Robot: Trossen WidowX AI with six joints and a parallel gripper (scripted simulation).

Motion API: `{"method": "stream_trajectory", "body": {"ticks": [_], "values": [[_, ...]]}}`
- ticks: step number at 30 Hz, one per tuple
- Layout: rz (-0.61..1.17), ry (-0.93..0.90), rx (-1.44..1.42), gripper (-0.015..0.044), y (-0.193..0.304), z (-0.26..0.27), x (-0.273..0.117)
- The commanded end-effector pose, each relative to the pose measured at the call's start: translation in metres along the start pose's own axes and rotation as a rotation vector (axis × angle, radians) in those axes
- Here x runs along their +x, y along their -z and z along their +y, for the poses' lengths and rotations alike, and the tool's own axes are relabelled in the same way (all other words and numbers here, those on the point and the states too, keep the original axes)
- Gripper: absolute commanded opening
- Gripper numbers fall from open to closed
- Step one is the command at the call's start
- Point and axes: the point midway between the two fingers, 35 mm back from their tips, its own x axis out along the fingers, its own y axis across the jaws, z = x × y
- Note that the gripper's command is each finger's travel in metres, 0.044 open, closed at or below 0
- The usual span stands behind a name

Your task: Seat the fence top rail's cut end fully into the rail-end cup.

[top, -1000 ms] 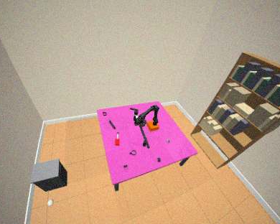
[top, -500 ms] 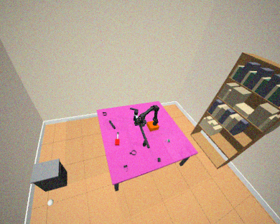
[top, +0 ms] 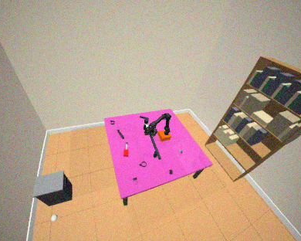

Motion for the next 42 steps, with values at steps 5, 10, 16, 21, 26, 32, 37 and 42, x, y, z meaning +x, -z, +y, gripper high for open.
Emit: {"method": "stream_trajectory", "body": {"ticks": [5,10,16,21,26,32,37,42], "values": [[0.0,0.001,0.0,0.0,0.001,0.0,0.0],[0.0,0.001,0.0,0.0,0.005,0.0,0.002],[0.001,0.0,0.0,0.0,0.011,0.0,0.003],[0.001,0.0,0.0,0.0,0.015,0.0,0.004],[0.002,0.0,0.0,0.0,0.019,0.0,0.005],[0.002,0.0,0.0,0.0,0.024,0.0,0.006],[0.003,0.0,0.0,0.0,0.029,0.0,0.007],[0.003,0.0,0.001,0.0,0.033,-0.001,0.008]]}}
